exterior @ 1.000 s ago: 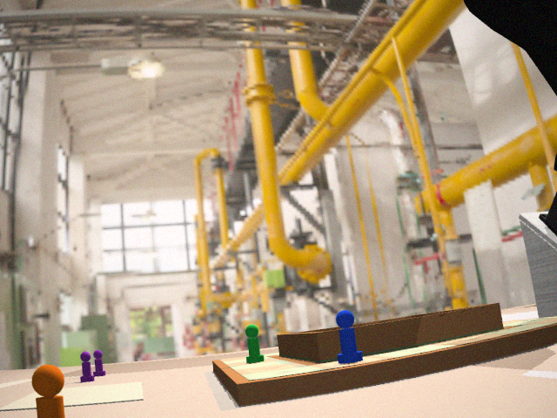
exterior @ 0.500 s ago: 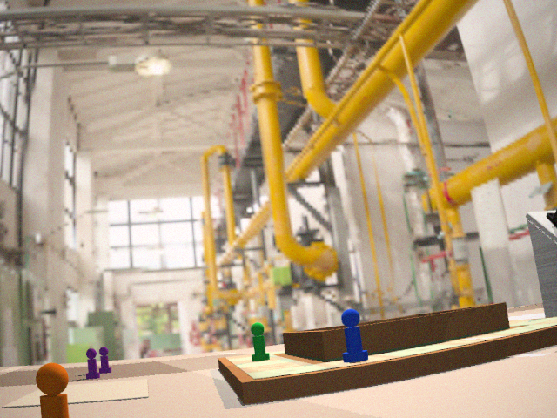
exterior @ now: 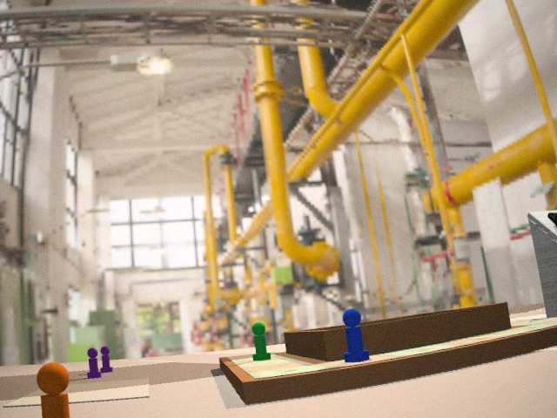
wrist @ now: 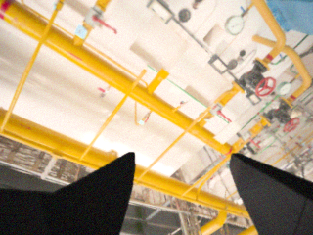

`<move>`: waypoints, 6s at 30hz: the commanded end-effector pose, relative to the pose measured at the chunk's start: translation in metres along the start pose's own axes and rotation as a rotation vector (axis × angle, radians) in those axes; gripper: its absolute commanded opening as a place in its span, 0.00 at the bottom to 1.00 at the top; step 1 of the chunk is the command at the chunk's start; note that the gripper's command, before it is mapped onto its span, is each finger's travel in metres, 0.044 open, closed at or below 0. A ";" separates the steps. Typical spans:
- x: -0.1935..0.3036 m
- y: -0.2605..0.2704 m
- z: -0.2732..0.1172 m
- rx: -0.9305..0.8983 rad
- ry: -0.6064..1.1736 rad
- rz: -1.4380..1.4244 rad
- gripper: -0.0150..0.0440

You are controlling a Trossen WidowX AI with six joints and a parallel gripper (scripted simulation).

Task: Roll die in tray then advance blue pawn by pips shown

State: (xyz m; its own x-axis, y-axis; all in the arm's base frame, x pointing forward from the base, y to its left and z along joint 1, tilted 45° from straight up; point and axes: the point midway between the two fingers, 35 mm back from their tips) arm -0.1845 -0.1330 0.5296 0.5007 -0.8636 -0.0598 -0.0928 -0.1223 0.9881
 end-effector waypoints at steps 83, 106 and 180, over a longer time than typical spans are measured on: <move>0.228 -0.736 -0.230 -1.240 3.655 -1.884 0.72; 0.208 -0.760 -0.233 -1.240 3.657 -1.881 0.63; 0.193 -0.597 -0.357 0.517 2.873 -2.301 0.25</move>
State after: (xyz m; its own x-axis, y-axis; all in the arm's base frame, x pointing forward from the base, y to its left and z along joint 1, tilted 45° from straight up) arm 0.2736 -0.0631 -0.0270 -0.7277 0.4629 0.5062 0.6783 0.5952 0.4308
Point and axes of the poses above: the point midway between the two fingers, 35 mm back from their tips, its own z axis out along the fingers, its own y axis across the jaws, x = y × z, and after that the axes turned 12 degrees about -z, right-handed
